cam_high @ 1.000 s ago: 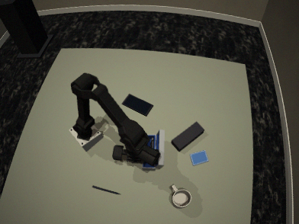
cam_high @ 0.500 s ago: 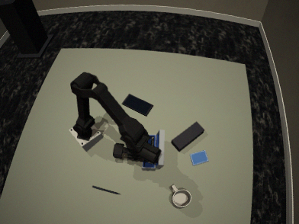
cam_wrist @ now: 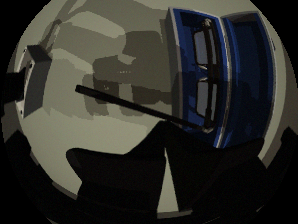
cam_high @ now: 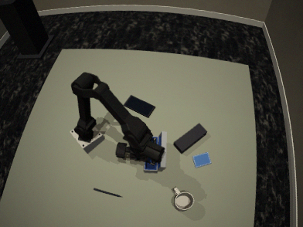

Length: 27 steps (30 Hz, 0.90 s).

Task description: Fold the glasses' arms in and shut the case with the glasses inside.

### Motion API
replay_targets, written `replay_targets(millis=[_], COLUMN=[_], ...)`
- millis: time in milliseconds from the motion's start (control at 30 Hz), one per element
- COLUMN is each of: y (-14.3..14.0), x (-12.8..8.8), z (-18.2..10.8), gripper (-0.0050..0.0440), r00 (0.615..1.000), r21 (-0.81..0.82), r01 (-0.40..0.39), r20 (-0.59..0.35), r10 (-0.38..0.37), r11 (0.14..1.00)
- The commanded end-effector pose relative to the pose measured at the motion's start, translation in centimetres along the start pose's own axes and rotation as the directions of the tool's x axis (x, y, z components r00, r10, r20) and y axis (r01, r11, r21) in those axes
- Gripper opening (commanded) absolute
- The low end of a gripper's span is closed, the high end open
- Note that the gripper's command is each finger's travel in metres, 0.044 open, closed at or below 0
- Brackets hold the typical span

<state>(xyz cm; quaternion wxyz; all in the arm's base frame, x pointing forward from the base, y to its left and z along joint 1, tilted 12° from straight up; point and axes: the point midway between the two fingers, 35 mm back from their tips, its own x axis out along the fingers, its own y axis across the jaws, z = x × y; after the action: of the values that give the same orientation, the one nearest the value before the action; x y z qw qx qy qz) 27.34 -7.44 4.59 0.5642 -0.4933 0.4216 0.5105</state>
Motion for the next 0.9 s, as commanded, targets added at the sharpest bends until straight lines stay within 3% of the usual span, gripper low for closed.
replay_targets(millis=[0, 867], y=[-0.1, -1.0], x=[0.0, 0.2], z=[0.4, 2.5], gripper=[0.0, 0.0], r00=[1.0, 1.0], r21=[-0.003, -0.003], r01=[0.002, 0.002], r20=[0.002, 0.002], r10=[-0.002, -0.002], r11=[1.0, 1.0])
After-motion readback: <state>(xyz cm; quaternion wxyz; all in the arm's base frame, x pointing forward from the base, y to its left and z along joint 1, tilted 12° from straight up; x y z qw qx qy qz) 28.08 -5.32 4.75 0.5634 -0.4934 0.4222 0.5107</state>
